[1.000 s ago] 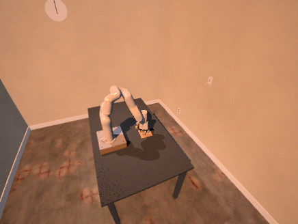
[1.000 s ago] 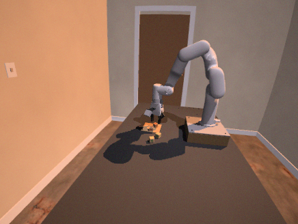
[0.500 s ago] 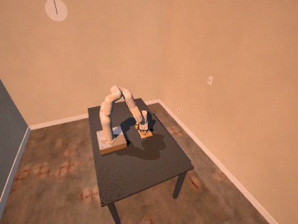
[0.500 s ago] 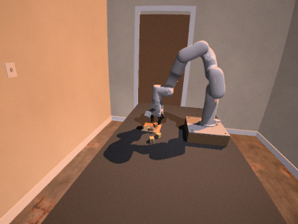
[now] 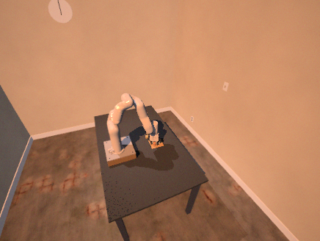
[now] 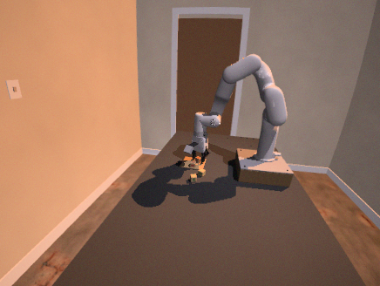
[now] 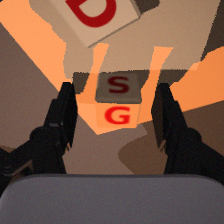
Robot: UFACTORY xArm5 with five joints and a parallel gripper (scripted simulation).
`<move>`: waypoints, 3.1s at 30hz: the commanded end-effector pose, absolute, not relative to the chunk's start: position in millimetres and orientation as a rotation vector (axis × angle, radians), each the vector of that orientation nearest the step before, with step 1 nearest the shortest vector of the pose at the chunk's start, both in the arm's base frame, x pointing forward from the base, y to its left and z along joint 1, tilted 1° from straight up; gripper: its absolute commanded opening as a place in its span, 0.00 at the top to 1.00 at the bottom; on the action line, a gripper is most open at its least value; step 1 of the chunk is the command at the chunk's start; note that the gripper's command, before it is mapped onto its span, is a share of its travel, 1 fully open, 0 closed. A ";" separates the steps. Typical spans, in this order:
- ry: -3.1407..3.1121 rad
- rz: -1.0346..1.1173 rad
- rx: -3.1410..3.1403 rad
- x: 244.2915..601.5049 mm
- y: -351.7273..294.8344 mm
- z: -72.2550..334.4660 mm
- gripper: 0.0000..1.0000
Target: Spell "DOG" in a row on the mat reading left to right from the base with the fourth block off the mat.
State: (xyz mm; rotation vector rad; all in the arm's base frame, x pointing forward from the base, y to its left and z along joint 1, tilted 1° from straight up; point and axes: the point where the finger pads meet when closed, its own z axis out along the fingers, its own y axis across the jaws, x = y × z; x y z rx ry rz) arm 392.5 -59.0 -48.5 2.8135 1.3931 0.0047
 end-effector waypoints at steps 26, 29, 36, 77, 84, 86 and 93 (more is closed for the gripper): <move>1.392 0.010 2.812 394.2 -59.3 -51.3 0.31; 1.392 0.010 2.812 394.2 -59.3 -51.3 0.31; 1.392 0.010 2.812 394.2 -59.3 -51.3 0.31; 1.392 0.010 2.812 394.2 -59.3 -51.3 0.73; 1.392 0.010 2.812 394.2 -59.3 -51.3 0.73; 1.392 0.010 2.812 394.2 -59.3 -51.3 0.73; 1.392 0.010 2.812 394.2 -59.3 -50.8 0.73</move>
